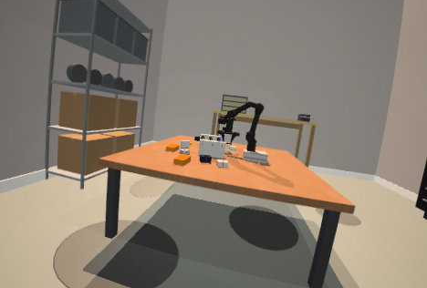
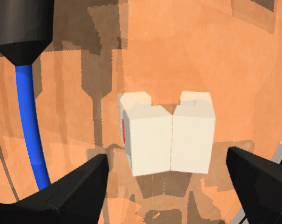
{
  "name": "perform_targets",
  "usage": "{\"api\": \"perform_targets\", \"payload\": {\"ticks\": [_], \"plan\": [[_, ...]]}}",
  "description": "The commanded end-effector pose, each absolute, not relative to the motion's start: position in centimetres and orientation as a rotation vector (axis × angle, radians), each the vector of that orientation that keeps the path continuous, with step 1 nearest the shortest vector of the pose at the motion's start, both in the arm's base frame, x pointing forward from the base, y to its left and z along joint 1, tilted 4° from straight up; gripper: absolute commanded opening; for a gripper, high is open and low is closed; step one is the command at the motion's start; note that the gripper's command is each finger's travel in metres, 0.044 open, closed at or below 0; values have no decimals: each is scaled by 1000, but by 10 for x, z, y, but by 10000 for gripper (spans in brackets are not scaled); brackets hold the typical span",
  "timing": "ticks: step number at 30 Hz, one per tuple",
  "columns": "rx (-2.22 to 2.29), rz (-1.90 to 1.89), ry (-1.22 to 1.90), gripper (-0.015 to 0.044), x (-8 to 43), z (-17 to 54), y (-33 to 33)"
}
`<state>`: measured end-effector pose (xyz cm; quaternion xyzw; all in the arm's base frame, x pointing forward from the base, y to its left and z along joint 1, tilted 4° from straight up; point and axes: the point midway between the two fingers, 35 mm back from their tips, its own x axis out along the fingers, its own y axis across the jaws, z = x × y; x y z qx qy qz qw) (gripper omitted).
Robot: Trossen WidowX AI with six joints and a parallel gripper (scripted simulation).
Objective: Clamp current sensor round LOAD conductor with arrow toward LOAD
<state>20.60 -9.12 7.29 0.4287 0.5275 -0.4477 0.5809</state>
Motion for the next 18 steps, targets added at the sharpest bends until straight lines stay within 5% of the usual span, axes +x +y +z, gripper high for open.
{"api": "perform_targets", "payload": {"ticks": [1, 18], "plan": [[999, -1054, 1237, 320, 204, 64, -92], [1005, -1051, 1233, 287, 205, 53, -92]]}}
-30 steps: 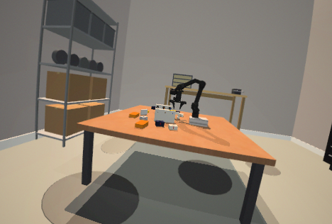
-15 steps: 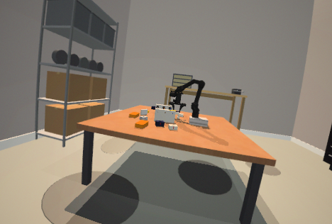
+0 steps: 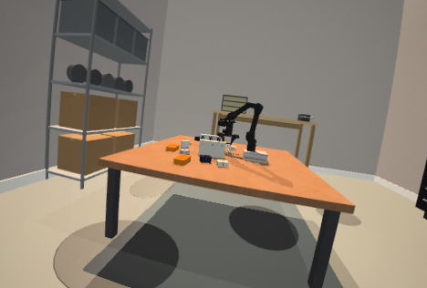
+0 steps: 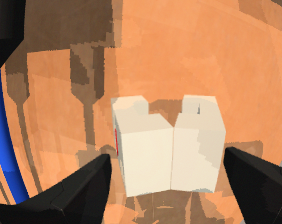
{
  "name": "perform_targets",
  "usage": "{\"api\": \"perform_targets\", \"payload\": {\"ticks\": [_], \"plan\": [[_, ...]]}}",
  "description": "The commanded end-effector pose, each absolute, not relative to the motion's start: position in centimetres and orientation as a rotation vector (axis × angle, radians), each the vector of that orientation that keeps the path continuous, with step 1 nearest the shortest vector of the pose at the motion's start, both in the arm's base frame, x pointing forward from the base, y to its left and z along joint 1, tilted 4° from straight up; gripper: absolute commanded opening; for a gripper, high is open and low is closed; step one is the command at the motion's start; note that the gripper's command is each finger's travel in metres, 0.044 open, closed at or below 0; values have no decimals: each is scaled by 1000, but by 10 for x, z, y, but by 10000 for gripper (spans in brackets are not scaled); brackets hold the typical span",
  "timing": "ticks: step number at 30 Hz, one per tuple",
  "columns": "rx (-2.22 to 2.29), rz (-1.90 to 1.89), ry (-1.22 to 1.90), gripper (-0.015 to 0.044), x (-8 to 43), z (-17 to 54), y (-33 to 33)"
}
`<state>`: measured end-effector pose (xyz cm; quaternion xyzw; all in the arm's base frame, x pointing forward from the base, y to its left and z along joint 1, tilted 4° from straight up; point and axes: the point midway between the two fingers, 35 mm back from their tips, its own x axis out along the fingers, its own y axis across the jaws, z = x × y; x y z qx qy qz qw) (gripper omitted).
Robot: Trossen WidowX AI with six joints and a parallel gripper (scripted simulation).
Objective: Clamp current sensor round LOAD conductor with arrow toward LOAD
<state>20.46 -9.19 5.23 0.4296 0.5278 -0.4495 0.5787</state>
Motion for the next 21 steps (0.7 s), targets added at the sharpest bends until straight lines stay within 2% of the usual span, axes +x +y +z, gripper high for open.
{"api": "perform_targets", "payload": {"ticks": [1, 13, 21], "plan": [[1005, -1051, 1233, 280, 205, 53, -92], [1005, -1051, 1233, 200, 205, 53, -92], [1004, -1051, 1233, 0, 209, 78, -92]]}}
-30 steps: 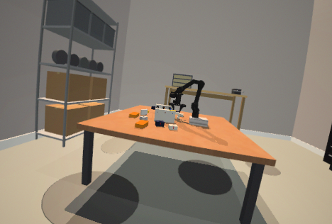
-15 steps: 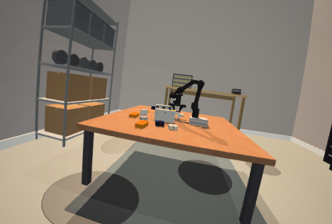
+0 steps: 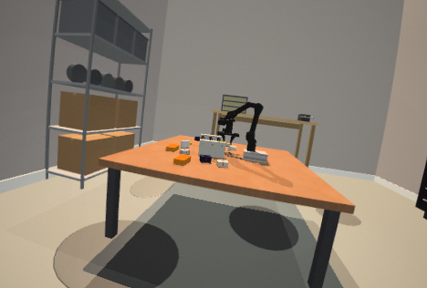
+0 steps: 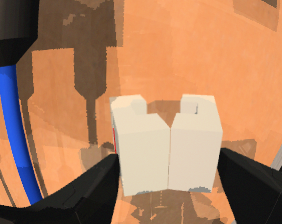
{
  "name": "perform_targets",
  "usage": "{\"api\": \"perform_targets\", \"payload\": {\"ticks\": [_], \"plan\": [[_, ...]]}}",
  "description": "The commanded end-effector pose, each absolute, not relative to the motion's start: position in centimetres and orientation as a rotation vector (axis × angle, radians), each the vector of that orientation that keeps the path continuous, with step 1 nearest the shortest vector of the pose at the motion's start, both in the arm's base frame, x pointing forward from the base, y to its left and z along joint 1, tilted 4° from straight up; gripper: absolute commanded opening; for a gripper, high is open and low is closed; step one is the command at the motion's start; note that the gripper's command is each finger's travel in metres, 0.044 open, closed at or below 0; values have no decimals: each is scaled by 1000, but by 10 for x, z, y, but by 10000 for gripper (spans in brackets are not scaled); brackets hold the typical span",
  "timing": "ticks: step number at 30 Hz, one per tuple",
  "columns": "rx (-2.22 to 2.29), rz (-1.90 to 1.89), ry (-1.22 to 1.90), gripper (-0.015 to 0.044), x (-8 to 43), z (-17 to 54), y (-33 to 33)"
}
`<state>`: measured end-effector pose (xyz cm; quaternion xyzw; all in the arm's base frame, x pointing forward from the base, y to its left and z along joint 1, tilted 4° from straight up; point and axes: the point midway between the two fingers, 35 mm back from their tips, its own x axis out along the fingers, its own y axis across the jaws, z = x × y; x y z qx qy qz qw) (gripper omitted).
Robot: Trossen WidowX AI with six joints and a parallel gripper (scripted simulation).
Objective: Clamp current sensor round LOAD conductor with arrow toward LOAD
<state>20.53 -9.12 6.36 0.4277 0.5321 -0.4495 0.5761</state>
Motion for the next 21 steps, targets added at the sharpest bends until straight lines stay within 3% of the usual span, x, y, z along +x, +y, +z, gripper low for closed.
{"api": "perform_targets", "payload": {"ticks": [1, 21], "plan": [[1004, -1051, 1234, 0, 209, 83, -92], [1000, -1053, 1236, 0, 211, 171, -85]]}}
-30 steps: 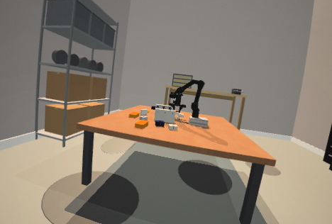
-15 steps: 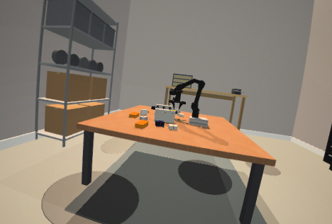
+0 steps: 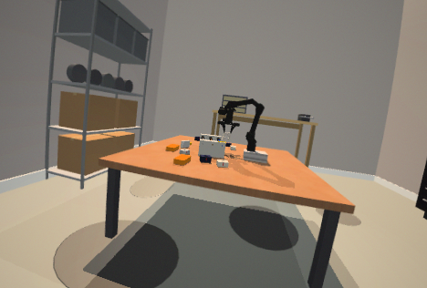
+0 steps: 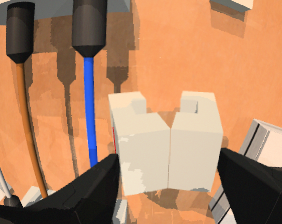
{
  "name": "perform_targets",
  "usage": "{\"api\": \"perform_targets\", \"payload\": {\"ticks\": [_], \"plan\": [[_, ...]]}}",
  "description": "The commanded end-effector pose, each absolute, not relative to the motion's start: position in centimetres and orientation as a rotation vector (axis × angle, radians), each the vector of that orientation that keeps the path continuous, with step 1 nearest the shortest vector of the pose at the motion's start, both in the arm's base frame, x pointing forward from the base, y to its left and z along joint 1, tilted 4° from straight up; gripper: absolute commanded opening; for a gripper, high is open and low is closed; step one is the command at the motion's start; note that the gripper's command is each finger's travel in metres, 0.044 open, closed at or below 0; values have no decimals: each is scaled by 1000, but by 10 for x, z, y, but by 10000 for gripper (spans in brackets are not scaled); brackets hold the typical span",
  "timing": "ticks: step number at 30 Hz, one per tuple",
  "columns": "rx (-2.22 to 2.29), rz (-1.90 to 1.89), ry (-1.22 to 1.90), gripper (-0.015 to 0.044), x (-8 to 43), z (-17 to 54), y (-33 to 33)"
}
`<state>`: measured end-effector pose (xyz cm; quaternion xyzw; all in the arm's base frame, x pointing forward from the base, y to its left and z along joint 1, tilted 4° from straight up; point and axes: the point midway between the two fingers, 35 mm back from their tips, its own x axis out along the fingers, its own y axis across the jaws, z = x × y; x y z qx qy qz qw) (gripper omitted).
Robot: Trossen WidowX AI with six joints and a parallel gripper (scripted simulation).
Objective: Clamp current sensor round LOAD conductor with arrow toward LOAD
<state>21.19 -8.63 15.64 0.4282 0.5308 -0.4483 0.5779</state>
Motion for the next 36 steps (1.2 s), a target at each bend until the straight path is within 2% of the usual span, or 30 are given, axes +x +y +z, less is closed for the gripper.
{"api": "perform_targets", "payload": {"ticks": [1, 7, 19, 36], "plan": [[1000, -1053, 1237, 0, 211, 173, -85], [1009, -1060, 1232, 0, 219, 174, -83], [1067, -1108, 1198, 0, 271, 166, -72], [1067, -1108, 1198, 0, 274, 143, -74]]}}
